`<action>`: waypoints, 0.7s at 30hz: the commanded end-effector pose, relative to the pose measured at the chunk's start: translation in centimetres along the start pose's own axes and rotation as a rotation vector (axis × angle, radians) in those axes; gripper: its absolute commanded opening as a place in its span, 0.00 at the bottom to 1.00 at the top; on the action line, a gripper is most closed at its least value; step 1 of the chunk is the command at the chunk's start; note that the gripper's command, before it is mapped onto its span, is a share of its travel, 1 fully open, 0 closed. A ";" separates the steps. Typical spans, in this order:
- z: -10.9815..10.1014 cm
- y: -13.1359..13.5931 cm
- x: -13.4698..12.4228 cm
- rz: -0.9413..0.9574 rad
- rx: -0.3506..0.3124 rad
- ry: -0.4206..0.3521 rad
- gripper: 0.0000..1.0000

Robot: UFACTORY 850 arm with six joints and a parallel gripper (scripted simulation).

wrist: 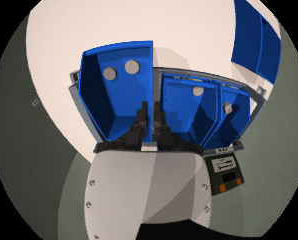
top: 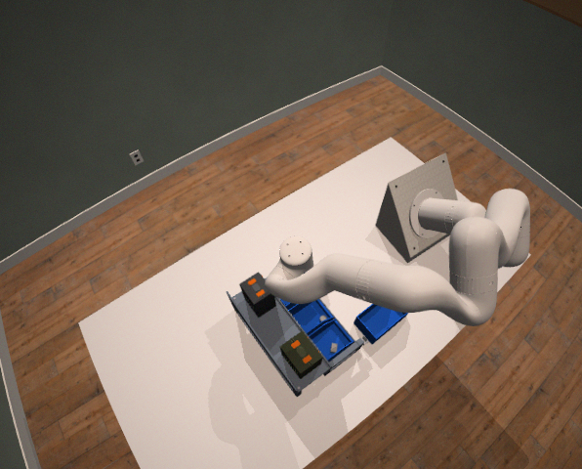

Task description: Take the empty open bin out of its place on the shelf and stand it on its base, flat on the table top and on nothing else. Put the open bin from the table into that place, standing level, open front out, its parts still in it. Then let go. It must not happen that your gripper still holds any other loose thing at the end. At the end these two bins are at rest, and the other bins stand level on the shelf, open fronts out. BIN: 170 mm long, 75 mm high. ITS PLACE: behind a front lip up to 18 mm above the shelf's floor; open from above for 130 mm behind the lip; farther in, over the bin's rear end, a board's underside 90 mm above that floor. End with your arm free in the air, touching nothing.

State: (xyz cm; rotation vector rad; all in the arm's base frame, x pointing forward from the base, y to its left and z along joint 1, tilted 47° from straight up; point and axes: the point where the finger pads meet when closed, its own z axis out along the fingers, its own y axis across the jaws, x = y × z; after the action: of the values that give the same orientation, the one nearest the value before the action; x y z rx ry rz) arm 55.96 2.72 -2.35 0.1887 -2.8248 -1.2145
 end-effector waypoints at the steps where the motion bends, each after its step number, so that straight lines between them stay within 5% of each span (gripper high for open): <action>1: -0.8 0.0 0.0 -0.001 0.001 -0.002 0.10; 21: -4.1 0.0 0.4 -0.001 0.001 -0.002 0.10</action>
State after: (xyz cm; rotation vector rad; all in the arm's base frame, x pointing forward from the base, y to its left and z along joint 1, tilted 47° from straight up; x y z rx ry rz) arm 55.96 0.38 -0.16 0.1887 -2.8250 -1.2146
